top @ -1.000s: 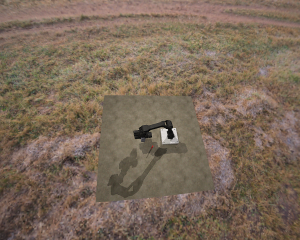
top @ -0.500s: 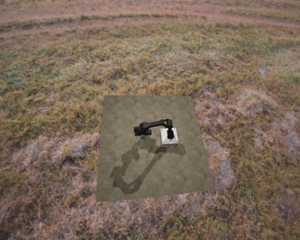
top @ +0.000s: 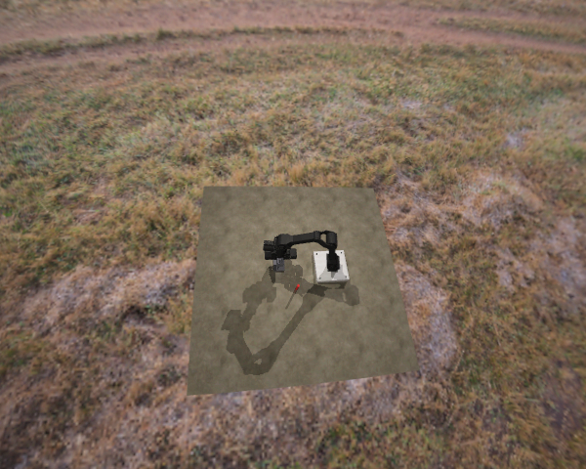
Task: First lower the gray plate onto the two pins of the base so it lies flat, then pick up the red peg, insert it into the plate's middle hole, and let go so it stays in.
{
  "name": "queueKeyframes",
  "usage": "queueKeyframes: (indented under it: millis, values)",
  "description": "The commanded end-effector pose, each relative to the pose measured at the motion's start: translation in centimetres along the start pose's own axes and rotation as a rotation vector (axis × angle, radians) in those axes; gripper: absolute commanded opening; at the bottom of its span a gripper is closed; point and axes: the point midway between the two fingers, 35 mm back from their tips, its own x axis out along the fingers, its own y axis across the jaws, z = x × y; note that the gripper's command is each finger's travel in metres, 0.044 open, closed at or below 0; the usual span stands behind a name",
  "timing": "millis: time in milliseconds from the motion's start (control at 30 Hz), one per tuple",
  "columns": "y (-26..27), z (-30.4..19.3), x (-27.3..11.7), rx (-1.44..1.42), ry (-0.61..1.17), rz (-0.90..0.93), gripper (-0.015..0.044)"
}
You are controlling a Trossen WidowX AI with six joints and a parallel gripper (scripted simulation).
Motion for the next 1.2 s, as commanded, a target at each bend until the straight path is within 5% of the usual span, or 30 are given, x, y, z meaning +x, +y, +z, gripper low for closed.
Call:
queueKeyframes:
  millis: [0,1167]
  values:
    - [0.0,0.1,0.0,-0.005,0.005,0.008,0.0000]
    - [0.1,0.0,2.3,-0.005,0.005,0.008,0.0000]
